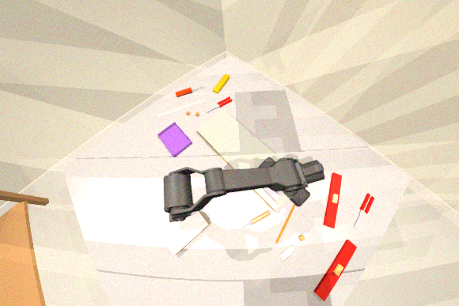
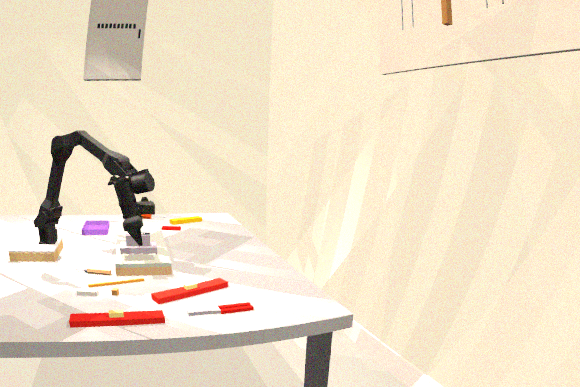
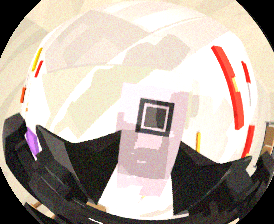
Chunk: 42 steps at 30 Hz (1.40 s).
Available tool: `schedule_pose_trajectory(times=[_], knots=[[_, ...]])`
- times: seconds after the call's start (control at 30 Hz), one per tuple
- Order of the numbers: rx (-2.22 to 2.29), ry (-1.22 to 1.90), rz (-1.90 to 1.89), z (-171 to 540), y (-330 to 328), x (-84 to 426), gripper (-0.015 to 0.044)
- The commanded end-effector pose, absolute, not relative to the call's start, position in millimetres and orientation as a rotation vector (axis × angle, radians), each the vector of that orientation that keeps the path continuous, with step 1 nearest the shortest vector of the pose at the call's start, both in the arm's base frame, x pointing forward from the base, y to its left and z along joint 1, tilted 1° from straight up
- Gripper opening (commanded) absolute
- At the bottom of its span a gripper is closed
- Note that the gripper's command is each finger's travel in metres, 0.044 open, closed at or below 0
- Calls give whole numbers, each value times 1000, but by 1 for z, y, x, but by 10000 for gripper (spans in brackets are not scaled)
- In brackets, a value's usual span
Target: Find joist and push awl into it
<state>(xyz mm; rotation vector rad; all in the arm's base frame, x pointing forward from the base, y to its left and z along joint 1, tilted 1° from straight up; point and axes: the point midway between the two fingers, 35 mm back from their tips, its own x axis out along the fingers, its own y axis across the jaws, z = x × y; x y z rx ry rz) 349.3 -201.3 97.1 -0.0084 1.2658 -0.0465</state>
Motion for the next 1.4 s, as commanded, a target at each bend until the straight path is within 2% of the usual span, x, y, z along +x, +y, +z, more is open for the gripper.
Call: schedule_pose_trajectory(times=[0.0,0.5,1.37], knots=[[-12,1259,-41,94,-201,350,0],[-11,1260,-41,74,-199,350,0],[-4,1259,-36,71,-100,353,0]])
